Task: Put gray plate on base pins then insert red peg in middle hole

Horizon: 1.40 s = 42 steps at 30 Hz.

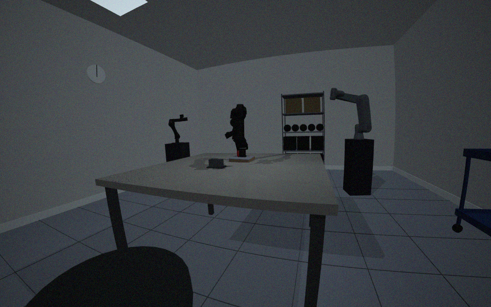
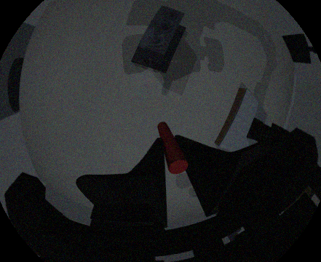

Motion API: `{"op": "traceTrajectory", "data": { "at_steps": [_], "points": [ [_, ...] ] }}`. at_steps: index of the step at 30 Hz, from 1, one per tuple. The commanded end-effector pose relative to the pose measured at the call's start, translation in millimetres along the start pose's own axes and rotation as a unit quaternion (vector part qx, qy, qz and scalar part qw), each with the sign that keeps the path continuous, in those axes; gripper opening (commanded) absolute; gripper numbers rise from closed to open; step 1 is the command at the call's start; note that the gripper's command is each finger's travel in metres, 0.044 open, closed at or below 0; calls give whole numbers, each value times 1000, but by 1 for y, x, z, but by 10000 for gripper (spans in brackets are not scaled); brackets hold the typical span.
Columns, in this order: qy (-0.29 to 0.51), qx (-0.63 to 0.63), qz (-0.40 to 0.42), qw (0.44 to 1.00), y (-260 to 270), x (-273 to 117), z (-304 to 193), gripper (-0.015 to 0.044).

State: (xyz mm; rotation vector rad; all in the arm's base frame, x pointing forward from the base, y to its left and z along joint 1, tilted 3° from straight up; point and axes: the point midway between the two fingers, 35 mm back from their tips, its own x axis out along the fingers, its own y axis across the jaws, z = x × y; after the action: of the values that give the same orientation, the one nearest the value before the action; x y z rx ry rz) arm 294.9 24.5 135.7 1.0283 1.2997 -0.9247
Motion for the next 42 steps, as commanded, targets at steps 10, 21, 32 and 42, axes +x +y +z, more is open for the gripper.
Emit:
{"op": "traceTrajectory", "data": {
  "at_steps": [10, 21, 32, 42],
  "points": [
    [0, -2, -4, 1000, 3, 0, 38, 0],
    [-1, -2, -4, 1000, 2, 0, 72, 0],
    [-2, -2, -4, 1000, -4, -1, 106, 0],
    [-2, -1, -4, 1000, -12, -1, 136, 0]
  ]
}}
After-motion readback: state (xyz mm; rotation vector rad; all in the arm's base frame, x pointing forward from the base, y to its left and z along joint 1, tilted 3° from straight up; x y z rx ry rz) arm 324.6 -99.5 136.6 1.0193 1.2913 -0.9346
